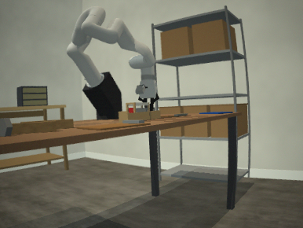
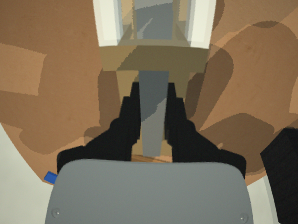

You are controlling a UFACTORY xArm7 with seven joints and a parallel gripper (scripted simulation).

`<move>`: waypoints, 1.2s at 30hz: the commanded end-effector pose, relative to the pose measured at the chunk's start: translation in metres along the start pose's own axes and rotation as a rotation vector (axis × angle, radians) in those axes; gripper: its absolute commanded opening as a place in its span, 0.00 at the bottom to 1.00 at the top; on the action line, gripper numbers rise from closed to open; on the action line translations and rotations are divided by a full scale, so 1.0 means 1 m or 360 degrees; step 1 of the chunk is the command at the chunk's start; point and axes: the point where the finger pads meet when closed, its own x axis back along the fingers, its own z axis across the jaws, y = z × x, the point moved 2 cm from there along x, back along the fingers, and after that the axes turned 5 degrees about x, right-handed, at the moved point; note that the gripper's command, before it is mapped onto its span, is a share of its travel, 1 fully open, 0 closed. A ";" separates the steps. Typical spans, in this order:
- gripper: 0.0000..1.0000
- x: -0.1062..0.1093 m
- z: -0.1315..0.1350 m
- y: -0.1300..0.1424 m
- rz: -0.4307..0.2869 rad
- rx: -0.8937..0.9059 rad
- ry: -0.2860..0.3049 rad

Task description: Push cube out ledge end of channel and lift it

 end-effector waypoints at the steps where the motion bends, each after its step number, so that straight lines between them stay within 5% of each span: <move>1: 0.00 0.002 -0.001 -0.004 -0.0004 0.0001 -0.0007; 36: 0.00 0.002 0.001 -0.029 -0.0004 0.0001 -0.0007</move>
